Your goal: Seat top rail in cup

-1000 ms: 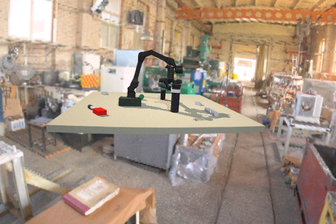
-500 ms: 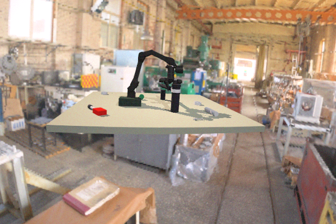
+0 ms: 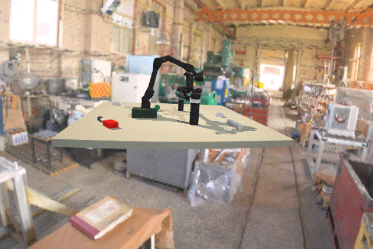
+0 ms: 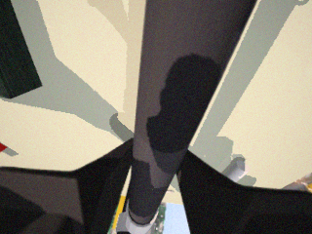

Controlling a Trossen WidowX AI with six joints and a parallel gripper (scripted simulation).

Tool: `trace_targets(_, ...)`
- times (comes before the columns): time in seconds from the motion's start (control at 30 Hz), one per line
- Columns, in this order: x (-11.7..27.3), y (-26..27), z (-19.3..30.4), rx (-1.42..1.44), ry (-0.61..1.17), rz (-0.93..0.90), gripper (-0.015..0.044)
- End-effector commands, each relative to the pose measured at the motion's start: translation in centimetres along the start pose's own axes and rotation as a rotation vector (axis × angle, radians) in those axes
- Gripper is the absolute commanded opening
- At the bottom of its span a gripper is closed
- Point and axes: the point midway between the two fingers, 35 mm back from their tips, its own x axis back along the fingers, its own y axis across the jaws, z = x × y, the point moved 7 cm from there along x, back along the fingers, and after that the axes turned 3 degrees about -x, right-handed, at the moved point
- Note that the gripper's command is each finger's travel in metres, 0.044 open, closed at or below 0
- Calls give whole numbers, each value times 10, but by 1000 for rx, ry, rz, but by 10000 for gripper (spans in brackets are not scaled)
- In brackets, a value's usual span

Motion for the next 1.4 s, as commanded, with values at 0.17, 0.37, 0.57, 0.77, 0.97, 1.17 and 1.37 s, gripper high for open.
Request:
trace_targets(0.17, 21, -1, -12, -1, -2, 1, 420)
trace_targets(0.37, 48, 2, -28, -1, -4, 0, 440)
trace_targets(0.57, 49, 1, -26, 9, -5, 4, 440)
trace_targets(0.77, 91, 6, -26, 9, -6, 3, 440)
trace_targets(0.97, 93, 6, -26, 9, -6, 3, 440)
trace_targets(1.17, 93, 6, -26, 9, -6, 3, 440)
trace_targets(1.37, 93, 6, -26, 9, -6, 3, 440)
